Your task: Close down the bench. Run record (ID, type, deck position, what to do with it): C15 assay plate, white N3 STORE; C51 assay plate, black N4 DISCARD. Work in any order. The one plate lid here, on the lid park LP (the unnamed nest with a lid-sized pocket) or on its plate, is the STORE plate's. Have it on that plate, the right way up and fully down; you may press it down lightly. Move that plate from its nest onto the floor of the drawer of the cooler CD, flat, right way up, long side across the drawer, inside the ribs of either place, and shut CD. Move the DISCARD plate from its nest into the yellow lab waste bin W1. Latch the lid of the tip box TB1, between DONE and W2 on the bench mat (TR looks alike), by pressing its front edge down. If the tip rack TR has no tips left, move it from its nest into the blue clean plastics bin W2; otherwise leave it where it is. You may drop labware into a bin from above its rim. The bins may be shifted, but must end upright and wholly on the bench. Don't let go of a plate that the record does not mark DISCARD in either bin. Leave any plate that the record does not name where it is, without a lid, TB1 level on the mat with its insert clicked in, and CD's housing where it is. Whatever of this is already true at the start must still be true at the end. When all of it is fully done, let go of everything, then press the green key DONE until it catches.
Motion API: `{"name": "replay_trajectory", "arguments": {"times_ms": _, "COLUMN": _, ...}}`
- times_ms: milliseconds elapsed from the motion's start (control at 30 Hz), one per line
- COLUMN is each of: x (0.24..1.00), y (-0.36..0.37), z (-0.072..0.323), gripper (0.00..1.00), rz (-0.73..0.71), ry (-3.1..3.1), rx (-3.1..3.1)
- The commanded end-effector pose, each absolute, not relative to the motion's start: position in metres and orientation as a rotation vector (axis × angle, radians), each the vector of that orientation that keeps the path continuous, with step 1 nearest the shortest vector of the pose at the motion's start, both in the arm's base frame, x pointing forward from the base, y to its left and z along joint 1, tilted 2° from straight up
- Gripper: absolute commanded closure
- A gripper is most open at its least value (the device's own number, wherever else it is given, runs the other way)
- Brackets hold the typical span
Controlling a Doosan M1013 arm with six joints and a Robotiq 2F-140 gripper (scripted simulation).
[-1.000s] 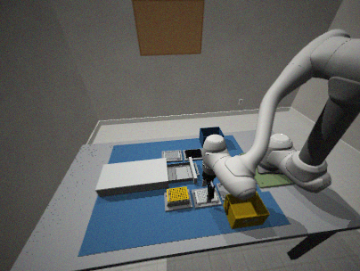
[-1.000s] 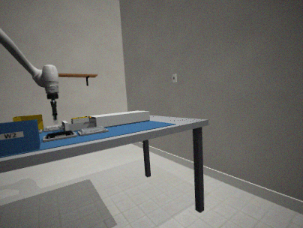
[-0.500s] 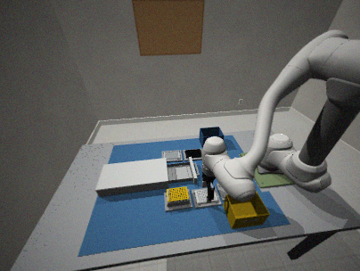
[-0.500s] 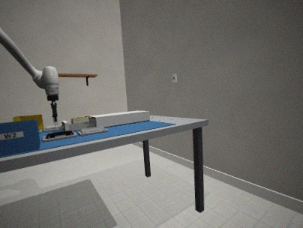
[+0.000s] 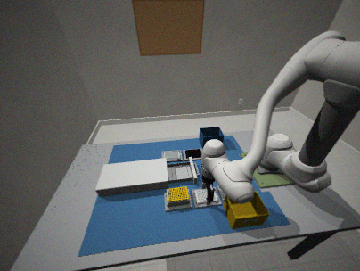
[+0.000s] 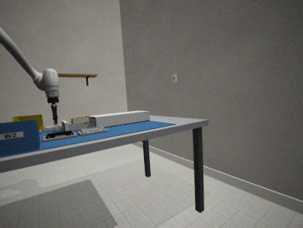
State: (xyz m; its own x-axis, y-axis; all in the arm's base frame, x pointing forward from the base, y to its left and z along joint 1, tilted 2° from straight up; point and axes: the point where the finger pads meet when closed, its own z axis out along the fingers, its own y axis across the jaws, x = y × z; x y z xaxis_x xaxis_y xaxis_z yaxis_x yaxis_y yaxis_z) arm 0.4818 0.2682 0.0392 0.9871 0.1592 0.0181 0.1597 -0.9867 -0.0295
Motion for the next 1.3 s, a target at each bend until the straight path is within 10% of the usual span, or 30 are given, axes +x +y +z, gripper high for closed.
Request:
{"name": "replay_trajectory", "arguments": {"times_ms": 0, "x": 0.4818, "y": 0.2683, "z": 0.0367, "gripper": 0.34, "rz": -0.025, "ry": -0.249, "rx": -3.100}}
{"name": "replay_trajectory", "arguments": {"times_ms": 1133, "x": 0.4818, "y": 0.2683, "z": 0.0367, "gripper": 0.45, "rz": -0.025, "ry": -0.249, "rx": -3.100}}
{"name": "replay_trajectory", "arguments": {"times_ms": 1167, "x": 0.4818, "y": 0.2683, "z": 0.0367, "gripper": 1.00, "rz": -0.025, "ry": -0.249, "rx": -3.100}}
{"name": "replay_trajectory", "arguments": {"times_ms": 1267, "x": 0.4818, "y": 0.2683, "z": 0.0367, "gripper": 1.00, "rz": -0.025, "ry": -0.249, "rx": -3.100}}
